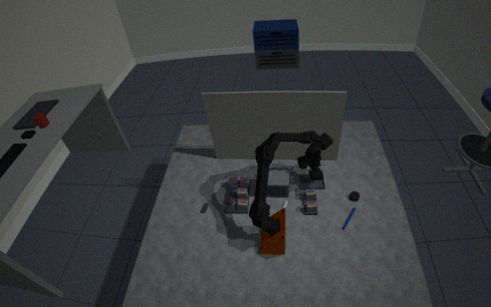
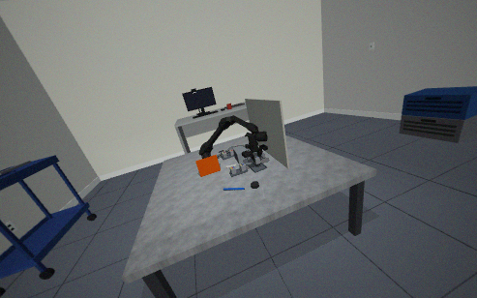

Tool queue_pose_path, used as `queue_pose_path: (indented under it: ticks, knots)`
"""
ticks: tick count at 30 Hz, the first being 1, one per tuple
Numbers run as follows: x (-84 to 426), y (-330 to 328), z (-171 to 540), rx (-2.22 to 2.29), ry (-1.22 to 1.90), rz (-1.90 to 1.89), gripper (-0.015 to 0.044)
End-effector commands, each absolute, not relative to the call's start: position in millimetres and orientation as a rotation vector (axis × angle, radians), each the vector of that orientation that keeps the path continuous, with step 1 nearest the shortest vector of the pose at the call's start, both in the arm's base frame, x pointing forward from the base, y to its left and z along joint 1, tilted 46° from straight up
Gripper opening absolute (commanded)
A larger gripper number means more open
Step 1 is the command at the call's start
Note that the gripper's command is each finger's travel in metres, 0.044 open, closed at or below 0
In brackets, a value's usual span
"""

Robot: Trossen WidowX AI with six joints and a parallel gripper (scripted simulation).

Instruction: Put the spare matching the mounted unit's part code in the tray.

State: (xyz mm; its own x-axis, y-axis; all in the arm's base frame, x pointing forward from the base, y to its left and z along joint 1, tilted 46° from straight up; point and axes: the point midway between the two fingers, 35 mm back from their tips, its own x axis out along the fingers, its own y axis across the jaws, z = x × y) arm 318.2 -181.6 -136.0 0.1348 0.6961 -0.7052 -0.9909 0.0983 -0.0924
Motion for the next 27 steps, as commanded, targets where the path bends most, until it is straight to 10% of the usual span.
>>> queue_pose_path:
  ticks: [1,27]
  knots:
    - [318.1,-178.6,-138.3,-0.638,0.57,1.35,0.0]
    - [317.9,-162.0,-151.1,-0.636,0.567,1.351,0.0]
